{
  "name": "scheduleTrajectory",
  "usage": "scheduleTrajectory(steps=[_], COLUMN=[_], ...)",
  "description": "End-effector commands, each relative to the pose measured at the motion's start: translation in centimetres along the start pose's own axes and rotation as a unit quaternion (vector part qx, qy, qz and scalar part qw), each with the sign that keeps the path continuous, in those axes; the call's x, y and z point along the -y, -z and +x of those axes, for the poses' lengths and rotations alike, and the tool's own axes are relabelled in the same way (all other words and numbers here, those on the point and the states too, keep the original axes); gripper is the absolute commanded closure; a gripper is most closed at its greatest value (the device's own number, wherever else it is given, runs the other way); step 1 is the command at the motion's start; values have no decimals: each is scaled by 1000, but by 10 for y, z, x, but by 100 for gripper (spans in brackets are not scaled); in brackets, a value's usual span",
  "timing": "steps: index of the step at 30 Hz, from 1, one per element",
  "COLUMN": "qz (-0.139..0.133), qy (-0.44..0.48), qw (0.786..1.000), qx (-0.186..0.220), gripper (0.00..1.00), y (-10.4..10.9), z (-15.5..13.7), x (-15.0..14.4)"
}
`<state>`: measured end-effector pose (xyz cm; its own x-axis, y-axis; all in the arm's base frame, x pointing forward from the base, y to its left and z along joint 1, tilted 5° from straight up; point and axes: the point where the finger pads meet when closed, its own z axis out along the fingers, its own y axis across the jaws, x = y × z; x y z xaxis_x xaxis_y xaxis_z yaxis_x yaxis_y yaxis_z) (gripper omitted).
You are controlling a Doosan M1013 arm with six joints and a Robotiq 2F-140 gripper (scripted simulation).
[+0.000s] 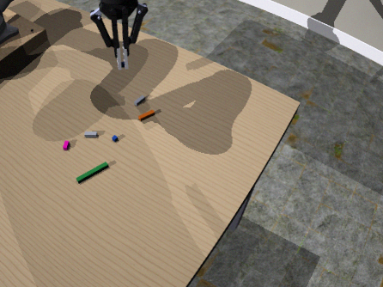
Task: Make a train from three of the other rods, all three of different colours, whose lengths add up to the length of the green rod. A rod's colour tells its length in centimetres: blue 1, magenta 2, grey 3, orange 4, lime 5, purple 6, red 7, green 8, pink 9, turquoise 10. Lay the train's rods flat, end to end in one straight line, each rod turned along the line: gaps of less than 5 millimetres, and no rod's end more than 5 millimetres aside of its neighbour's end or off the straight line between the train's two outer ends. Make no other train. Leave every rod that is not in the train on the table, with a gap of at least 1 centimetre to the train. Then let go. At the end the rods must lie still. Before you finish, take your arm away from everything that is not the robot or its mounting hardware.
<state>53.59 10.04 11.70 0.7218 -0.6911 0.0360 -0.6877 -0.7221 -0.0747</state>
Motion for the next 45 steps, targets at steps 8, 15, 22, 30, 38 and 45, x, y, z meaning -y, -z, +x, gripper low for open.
scheduleTrajectory(steps=[8,15,22,30,38,45], qz=[1,2,3,4,4,4], qy=[69,116,156,179,179,179], qw=[998,993,988,984,984,984], qx=[3,3,2,2,2,2], gripper=[97,97,97,97,97,97], y=[-1,-2,-1,-1,-1,-4], z=[90,145,187,209,209,209], x=[-58,-111,-162,-193,-193,-193])
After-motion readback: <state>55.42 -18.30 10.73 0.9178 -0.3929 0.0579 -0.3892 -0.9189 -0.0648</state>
